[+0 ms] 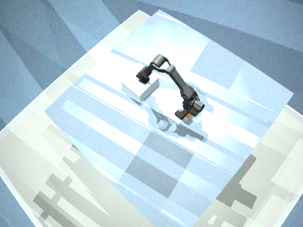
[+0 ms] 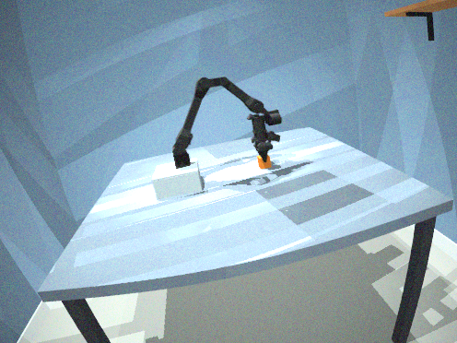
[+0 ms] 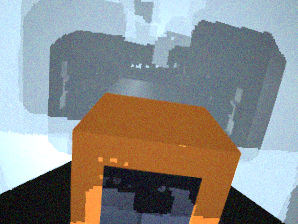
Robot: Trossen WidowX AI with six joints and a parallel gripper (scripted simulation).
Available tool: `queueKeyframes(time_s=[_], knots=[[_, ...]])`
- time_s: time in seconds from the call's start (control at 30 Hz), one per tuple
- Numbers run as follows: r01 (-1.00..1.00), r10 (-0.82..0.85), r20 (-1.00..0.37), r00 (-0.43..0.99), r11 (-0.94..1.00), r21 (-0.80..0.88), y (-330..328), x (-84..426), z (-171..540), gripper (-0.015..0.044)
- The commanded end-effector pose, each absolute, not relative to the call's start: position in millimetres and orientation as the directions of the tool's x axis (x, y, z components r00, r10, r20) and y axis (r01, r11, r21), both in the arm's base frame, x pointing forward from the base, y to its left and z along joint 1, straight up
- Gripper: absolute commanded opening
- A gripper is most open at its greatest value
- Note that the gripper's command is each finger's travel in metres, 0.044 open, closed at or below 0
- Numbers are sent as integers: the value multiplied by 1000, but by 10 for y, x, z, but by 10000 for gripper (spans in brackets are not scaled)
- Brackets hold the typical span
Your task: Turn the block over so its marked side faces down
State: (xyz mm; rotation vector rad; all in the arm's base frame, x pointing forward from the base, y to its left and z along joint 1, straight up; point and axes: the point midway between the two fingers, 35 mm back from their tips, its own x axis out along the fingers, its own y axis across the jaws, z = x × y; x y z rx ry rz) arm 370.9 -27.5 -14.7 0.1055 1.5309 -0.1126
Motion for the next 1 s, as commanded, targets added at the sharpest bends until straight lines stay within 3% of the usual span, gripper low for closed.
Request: queueKeyframes(time_s=[0.0,0.13,0.3,0.5,0.97], knots=[[138,-9,-999,37,990,-4,-277,3709,-152,150],[138,-9,-999,37,990,-4,-277,3709,-152,123],[138,-9,-999,37,990,-4,-275,3704,100,0],[138,-10,-999,47,990,-4,-275,3703,143,0],[136,-41,-965,259,991,-6,-275,3730,57,0]])
